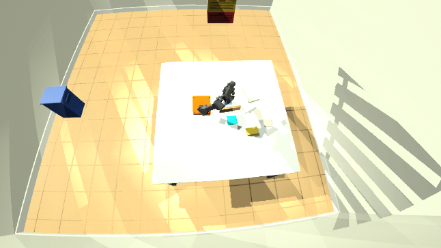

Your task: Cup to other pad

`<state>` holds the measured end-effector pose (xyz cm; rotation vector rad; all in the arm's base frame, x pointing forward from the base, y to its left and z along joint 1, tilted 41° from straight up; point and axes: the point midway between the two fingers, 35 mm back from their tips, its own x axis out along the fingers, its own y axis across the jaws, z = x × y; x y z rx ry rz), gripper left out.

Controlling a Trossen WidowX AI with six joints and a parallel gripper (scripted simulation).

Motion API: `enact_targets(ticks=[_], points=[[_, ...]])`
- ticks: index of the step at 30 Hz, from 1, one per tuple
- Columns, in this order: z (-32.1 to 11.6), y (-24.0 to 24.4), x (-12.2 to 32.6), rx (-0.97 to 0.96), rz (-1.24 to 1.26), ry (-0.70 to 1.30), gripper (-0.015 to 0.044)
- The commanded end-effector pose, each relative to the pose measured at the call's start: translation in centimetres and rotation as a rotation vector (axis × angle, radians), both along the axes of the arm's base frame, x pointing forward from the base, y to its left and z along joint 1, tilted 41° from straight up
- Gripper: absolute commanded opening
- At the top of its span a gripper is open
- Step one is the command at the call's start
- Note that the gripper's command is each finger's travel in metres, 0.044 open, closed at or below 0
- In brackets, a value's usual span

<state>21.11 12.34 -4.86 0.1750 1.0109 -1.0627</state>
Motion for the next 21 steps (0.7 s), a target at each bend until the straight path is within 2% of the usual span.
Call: enact_targets(ticks=[1, 21], points=[[0.7, 0.9, 0.1, 0.006, -0.002, -0.004, 0.0000], [5.2, 4.9, -0.4, 0.004, 0.000, 0.000, 0.0000]])
